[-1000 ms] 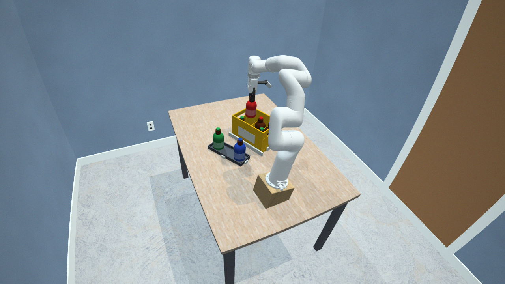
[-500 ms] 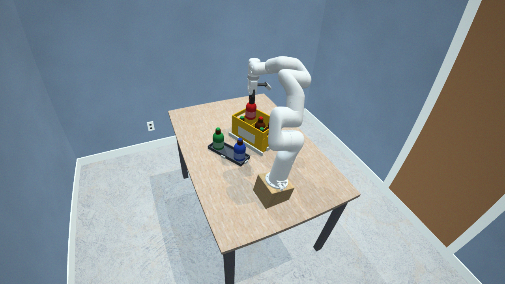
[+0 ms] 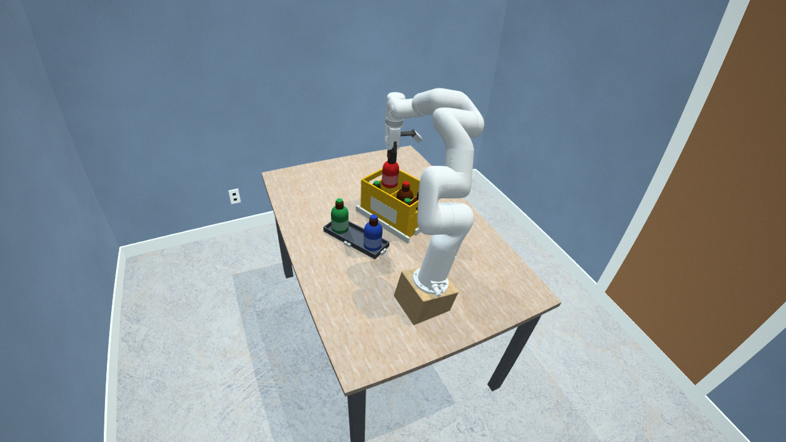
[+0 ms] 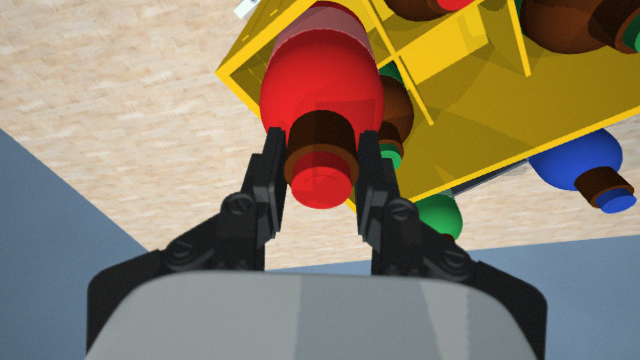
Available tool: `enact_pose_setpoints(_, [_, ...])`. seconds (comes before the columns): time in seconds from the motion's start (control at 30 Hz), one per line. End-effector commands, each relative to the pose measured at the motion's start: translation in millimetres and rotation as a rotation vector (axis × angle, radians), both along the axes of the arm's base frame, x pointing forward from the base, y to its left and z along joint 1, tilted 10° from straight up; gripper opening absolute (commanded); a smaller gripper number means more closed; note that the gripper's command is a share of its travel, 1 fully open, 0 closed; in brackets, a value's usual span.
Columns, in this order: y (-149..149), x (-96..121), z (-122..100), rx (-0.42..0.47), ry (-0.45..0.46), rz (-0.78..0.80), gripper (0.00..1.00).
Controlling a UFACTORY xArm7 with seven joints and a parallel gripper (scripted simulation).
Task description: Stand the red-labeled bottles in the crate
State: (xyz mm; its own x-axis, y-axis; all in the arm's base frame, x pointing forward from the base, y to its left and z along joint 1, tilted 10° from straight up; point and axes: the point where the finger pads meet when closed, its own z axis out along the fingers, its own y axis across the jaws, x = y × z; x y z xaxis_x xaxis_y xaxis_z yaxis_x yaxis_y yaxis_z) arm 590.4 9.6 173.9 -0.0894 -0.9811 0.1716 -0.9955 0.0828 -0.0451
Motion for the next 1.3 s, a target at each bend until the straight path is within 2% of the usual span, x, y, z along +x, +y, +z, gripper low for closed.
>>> enact_pose_setpoints(0.0, [0.6, 1.4, 1.9, 0.001, -0.006, 0.001, 0.0])
enact_pose_setpoints(1.27, [-0.8, 1.7, -6.1, 0.001, -0.006, 0.001, 0.0])
